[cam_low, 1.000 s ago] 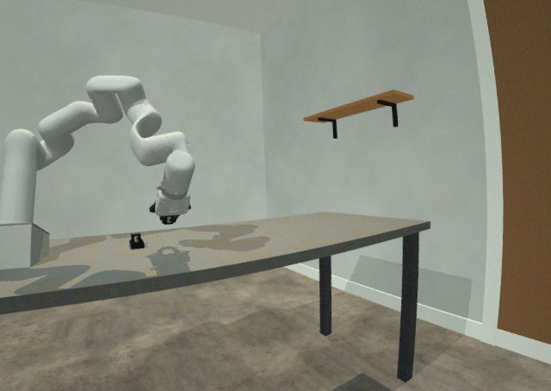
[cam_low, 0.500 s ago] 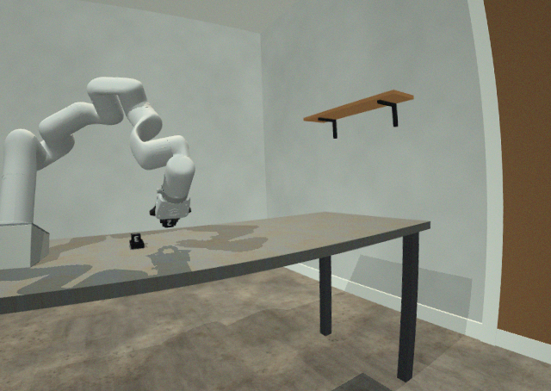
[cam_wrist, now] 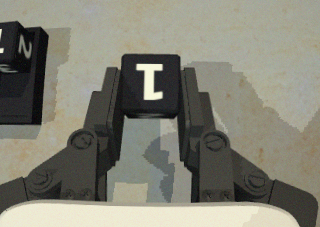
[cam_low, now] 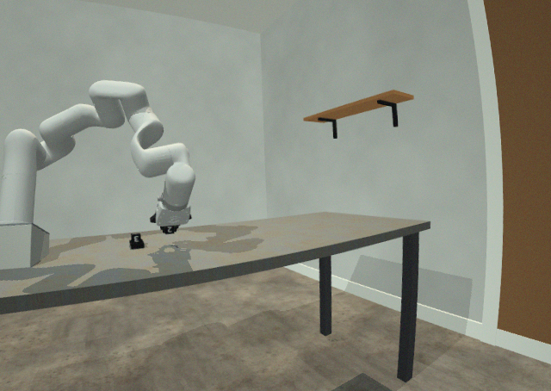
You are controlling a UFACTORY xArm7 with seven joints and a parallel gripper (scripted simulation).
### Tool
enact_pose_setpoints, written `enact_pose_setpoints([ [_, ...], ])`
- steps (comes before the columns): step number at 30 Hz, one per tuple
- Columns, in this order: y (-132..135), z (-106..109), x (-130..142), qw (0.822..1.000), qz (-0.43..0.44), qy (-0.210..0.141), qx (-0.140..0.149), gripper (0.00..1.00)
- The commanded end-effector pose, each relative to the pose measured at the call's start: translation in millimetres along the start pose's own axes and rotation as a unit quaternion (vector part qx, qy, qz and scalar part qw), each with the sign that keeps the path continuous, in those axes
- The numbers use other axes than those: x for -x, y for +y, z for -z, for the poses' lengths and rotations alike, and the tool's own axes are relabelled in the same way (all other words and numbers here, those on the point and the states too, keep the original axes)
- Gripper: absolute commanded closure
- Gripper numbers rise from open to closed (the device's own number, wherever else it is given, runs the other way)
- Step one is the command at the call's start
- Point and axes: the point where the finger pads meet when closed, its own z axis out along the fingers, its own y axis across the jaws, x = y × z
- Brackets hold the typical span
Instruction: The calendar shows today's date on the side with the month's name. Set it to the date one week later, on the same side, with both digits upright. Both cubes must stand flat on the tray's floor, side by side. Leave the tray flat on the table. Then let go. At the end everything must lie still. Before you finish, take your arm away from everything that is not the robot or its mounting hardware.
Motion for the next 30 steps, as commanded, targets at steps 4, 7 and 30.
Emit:
enact_pose_setpoints([
  [4, 0.9, -5.7, 9.6, 1.0, 0.001, -0.001, 0.001, 0.73],
  [7, 0.9, -8.4, 13.4, 1.0, 0.001, -0.001, 0.001, 0.73],
  [30, 1.0, -16.5, 25.0, 1.0, 0.001, -0.001, 0.001, 0.73],
])
